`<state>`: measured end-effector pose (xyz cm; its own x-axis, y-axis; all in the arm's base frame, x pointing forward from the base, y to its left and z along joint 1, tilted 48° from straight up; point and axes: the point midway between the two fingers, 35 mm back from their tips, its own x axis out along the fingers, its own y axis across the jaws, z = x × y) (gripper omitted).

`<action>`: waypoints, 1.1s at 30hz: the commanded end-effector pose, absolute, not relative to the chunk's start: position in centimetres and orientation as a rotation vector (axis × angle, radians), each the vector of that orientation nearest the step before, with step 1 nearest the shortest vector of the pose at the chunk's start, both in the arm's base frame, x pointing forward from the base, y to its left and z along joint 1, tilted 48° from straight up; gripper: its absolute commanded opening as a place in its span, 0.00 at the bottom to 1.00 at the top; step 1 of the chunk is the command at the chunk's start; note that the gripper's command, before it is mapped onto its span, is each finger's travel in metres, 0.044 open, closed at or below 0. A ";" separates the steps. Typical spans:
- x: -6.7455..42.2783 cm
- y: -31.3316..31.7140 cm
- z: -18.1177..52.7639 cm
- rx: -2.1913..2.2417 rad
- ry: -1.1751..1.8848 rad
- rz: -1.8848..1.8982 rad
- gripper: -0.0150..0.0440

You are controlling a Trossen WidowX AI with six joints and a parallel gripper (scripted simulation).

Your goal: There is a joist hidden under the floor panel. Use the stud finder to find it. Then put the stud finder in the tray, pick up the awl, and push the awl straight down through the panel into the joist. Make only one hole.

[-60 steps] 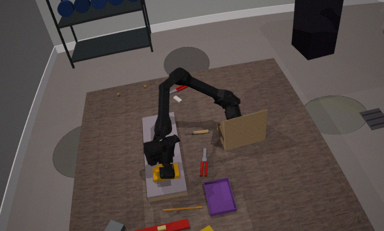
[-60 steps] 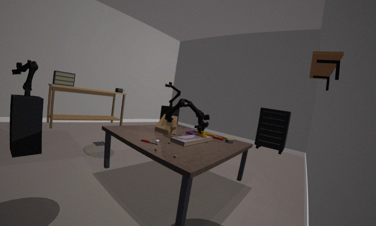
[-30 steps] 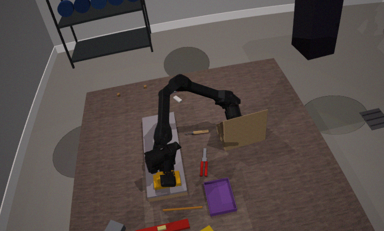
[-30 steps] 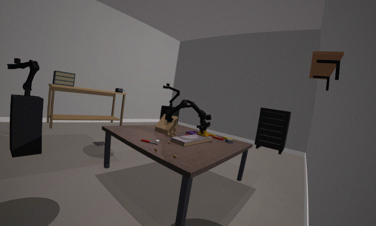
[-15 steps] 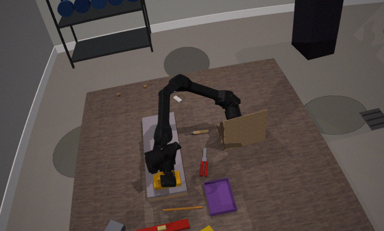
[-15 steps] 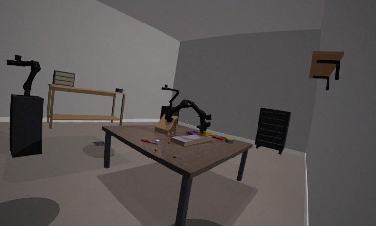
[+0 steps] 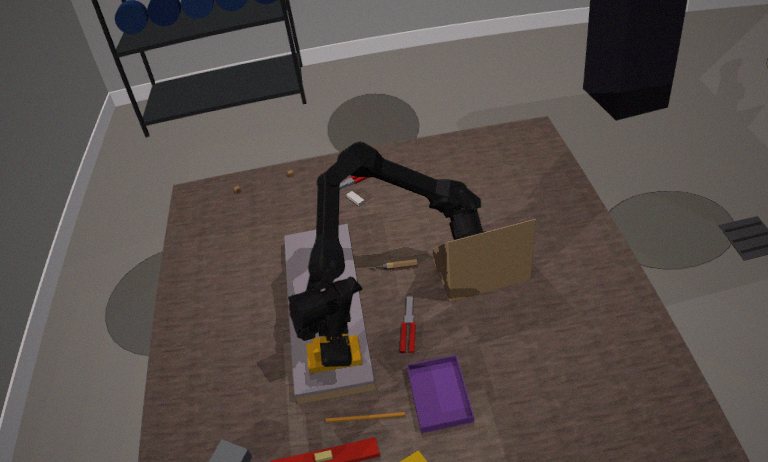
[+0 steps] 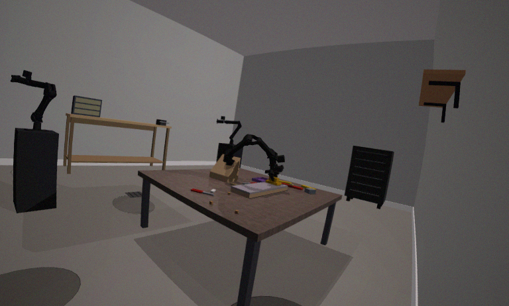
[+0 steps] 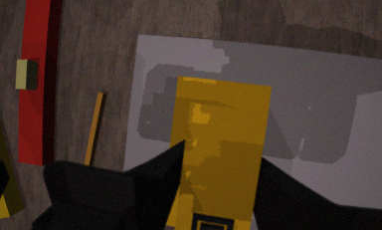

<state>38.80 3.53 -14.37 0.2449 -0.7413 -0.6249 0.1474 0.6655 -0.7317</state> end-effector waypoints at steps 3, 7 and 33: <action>38.7 2.8 -13.7 -0.612 1.176 -0.664 0.25; 38.6 2.4 -13.3 -0.612 1.176 -0.664 0.25; 38.1 0.0 -10.7 -0.614 1.177 -0.665 0.25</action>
<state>38.13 0.43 -11.04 0.2437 -0.7421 -0.6244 0.1464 0.6645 -0.7328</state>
